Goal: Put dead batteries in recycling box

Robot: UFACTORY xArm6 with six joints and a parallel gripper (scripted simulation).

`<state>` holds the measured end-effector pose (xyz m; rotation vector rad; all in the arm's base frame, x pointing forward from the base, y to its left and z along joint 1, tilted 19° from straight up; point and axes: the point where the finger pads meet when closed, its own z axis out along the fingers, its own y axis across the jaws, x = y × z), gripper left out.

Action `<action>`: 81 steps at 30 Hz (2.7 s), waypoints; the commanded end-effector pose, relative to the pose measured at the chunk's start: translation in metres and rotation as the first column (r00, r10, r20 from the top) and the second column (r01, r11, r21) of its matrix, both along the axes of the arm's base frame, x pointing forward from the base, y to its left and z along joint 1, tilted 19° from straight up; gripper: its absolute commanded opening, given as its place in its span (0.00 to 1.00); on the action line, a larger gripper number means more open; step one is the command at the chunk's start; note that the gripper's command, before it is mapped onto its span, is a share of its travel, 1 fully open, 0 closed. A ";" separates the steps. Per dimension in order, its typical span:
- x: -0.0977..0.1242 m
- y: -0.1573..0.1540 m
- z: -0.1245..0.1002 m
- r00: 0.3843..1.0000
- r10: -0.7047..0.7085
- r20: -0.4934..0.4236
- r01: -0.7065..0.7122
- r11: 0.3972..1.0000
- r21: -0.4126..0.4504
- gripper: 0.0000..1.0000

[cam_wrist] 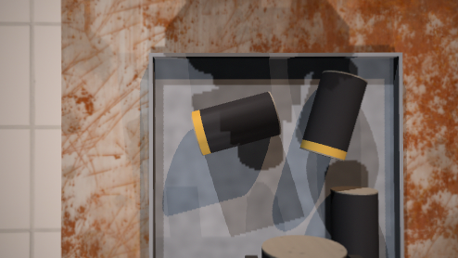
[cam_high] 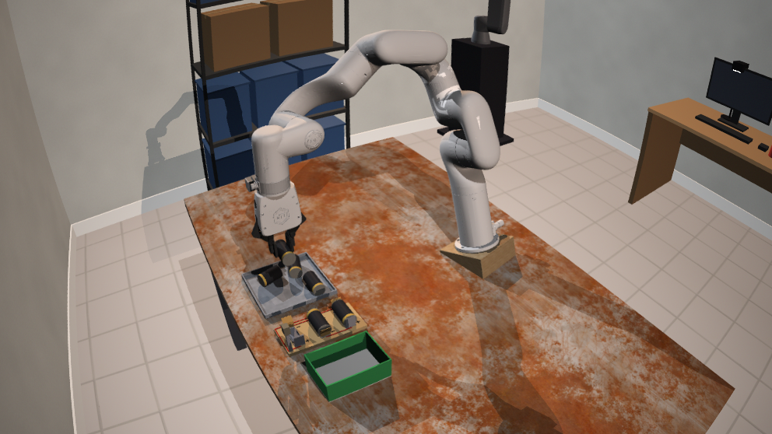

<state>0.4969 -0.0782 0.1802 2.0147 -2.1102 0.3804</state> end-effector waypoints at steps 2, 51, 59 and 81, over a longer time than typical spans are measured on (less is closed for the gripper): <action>0.001 -0.001 -0.002 1.000 0.001 0.005 -0.001 1.000 0.000 0.28; 0.007 -0.031 -0.090 1.000 0.001 0.005 -0.001 1.000 0.000 0.28; 0.007 -0.039 -0.113 1.000 0.001 0.005 -0.001 1.000 0.000 0.28; 0.007 -0.039 -0.114 1.000 0.001 0.005 -0.001 1.000 0.000 0.51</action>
